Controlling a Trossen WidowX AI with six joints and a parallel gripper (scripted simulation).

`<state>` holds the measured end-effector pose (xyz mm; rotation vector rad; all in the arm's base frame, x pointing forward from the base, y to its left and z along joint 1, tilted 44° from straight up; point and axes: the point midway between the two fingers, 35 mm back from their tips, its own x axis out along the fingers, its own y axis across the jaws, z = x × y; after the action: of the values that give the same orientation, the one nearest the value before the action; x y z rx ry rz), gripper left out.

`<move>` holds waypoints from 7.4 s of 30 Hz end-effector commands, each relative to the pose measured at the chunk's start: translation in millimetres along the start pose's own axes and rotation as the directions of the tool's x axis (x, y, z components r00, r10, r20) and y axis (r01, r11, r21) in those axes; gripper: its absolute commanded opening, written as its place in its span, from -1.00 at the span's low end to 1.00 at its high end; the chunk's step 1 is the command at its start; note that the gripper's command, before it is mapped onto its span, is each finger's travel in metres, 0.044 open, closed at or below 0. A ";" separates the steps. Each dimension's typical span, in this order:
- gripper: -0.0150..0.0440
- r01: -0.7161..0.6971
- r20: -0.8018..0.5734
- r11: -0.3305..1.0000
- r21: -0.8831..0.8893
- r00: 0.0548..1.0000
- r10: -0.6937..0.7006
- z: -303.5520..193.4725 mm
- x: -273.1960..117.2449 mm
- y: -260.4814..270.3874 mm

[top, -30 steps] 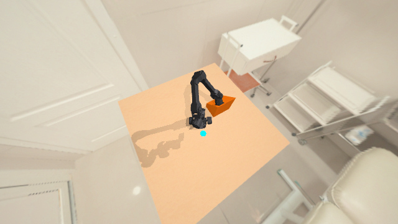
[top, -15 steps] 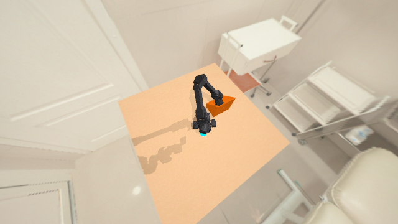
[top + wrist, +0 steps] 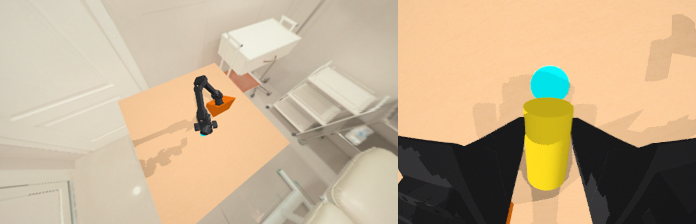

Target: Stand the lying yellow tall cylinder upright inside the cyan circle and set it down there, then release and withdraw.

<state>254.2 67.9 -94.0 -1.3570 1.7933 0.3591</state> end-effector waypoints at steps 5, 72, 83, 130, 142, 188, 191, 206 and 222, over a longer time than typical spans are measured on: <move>-0.14 -0.058 0.032 0.998 -0.007 0.998 0.058 -1.6 9.2 4.6; -0.14 -0.328 0.407 0.941 -0.082 0.851 0.332 1.8 43.4 20.9; -0.14 -0.343 0.473 0.934 -0.100 0.809 0.348 2.3 45.4 21.7; -0.14 -0.317 0.735 0.935 -0.160 0.594 0.327 -0.2 44.2 18.9; -0.14 -0.289 0.791 0.943 -0.164 0.533 0.301 -2.6 41.7 16.9; -0.14 -0.118 0.946 0.987 -0.112 0.292 0.142 -19.8 25.6 6.8; -0.14 -0.104 0.952 0.989 -0.104 0.276 0.129 -21.3 24.3 6.1; -0.14 -0.031 0.978 0.998 -0.059 0.198 0.064 -30.1 16.9 2.9; -0.14 0.034 0.991 0.999 -0.013 0.134 0.008 -38.3 10.1 0.6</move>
<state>237.4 35.9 -81.5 -0.6977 0.5745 1.0205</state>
